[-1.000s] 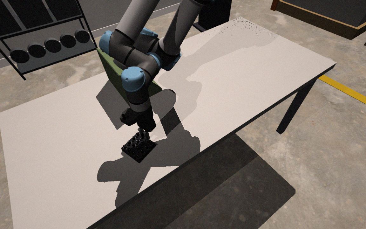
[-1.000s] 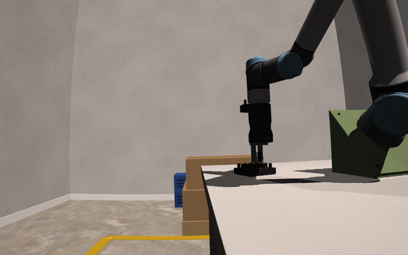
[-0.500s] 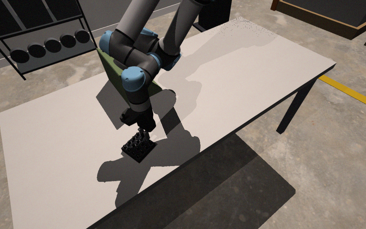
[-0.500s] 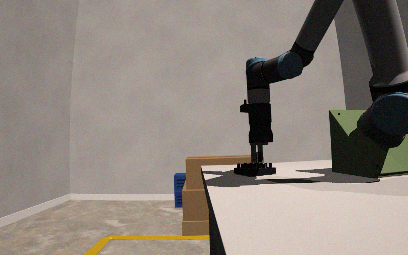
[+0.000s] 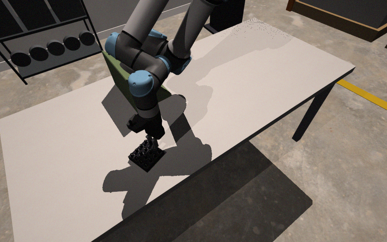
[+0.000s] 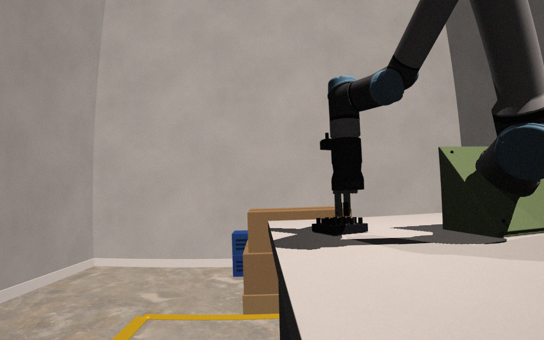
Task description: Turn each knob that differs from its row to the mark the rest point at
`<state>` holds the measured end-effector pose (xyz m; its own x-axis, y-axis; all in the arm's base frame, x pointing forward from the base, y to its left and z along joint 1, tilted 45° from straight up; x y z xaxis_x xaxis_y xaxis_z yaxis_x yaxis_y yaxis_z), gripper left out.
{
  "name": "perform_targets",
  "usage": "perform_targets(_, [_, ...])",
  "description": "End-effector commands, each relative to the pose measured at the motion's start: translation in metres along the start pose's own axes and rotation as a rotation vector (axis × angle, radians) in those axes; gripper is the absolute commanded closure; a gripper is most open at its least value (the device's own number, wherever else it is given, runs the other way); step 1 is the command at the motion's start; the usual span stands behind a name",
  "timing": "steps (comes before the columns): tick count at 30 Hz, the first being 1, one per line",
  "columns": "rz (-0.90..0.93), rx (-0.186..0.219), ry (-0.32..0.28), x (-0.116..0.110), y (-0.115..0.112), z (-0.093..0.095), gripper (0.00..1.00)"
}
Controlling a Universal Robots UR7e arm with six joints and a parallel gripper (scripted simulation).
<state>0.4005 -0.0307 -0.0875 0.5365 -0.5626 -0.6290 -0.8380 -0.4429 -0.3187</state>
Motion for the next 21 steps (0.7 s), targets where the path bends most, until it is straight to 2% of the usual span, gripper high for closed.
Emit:
perform_targets(1, [0.000,0.000,-0.001,-0.0013,-0.0001,0.0008,0.54])
perform_targets(21, [0.001,-0.001,-0.004,-0.0021,0.0004,0.0078,0.54])
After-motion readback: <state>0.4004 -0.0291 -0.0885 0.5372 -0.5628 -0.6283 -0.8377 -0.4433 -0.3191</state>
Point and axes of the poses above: the point where the finger pads meet when closed, its own z axis out along the fingers, its own y axis across the jaws, x = y × z, the point moved 7 cm from there along -z, back along the fingers, and after that the axes turned 7 degrees about -z, right-handed, at the moved point
